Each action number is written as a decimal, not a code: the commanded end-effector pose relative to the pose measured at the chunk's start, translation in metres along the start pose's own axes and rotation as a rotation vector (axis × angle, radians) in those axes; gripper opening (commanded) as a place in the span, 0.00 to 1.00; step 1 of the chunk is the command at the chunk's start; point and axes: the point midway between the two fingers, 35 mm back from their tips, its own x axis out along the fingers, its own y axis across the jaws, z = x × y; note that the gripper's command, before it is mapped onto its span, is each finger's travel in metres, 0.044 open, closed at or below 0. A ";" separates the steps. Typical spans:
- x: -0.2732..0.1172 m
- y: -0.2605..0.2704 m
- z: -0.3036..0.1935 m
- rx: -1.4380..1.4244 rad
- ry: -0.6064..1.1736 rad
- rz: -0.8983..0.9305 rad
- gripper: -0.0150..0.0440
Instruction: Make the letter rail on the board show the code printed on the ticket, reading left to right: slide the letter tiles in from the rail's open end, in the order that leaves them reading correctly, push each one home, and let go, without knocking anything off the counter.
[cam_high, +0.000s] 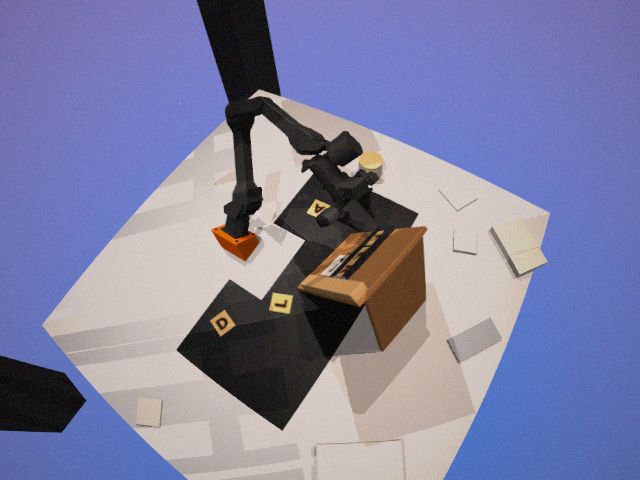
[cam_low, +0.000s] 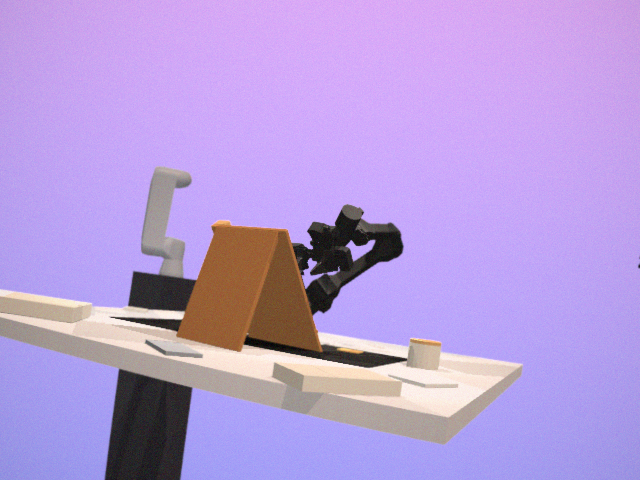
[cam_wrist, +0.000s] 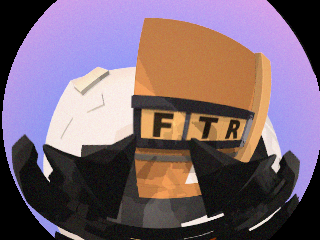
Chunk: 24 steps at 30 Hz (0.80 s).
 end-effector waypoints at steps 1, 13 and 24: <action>0.000 0.000 0.000 0.000 0.000 0.000 0.53; 0.000 0.000 0.000 0.000 0.000 0.000 0.25; 0.010 0.010 0.007 -0.035 0.212 -0.040 0.25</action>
